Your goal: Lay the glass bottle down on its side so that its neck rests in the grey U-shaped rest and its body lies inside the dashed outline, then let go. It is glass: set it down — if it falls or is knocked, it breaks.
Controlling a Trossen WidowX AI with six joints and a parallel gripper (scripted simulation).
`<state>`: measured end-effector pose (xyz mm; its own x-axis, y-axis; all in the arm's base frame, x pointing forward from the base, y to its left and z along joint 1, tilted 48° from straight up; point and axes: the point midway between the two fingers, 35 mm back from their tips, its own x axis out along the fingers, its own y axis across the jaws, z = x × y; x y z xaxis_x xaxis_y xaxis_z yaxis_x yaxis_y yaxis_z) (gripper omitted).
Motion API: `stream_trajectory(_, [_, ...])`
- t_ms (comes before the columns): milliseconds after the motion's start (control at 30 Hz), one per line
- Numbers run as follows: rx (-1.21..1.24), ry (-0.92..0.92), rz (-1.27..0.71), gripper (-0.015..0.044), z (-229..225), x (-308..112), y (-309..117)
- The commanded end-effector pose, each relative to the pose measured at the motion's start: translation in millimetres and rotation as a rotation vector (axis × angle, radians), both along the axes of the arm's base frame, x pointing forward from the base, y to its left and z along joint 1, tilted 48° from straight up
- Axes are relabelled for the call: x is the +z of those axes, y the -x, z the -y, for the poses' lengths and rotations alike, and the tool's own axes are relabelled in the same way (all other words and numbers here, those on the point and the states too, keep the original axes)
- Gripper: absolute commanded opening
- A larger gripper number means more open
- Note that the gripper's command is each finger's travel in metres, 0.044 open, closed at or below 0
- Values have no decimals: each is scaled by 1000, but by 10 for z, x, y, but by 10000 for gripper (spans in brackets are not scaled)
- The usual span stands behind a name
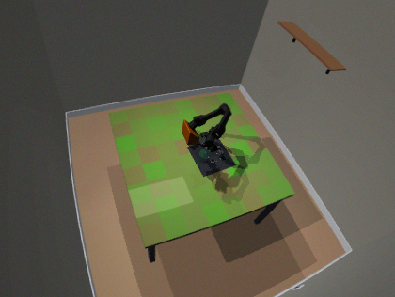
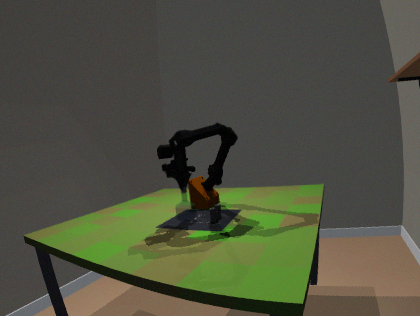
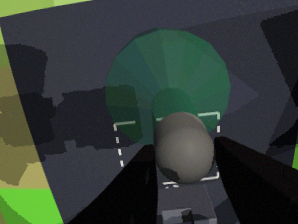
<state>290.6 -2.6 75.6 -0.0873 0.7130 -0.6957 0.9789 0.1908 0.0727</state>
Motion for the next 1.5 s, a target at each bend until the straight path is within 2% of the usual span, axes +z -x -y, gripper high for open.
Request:
stream_trajectory(0, [-1, -5, 0, 106, -45, 86, 14])
stream_trajectory(1467, [5, 48, -11, 106, -176, 281, 45])
